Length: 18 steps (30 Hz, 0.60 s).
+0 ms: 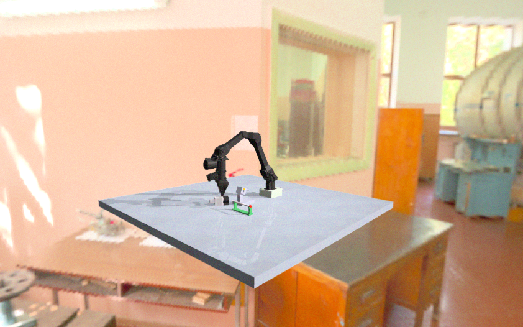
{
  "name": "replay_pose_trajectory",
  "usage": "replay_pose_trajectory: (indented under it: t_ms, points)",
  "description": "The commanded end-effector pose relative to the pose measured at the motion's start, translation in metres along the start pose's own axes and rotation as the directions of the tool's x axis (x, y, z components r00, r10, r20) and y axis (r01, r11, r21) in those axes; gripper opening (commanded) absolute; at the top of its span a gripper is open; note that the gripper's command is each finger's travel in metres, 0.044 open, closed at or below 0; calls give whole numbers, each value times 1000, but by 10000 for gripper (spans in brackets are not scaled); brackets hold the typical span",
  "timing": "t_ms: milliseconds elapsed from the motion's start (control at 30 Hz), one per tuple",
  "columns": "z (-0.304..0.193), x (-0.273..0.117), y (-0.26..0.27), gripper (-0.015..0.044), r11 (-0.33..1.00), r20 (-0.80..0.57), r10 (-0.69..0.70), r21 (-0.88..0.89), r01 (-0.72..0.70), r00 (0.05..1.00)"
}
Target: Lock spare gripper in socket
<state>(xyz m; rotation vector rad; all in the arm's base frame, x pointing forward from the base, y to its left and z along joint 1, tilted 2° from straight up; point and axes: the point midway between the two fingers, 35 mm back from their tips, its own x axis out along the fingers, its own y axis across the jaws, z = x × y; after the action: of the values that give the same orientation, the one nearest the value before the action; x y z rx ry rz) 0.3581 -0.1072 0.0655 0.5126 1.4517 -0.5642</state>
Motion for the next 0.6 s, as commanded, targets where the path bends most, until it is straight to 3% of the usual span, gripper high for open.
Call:
replay_pose_trajectory:
  t_ms: [0, 400, 567]
  points:
    - [-1, 2, 0, 440, 1000, -5, -2, 0, 2, 1000]
    - [-1, 2, 0, 440, 1000, -5, -2, 0, 2, 1000]
    - [0, -15, 0, 440, 1000, -5, -2, 0, 2, 1000]
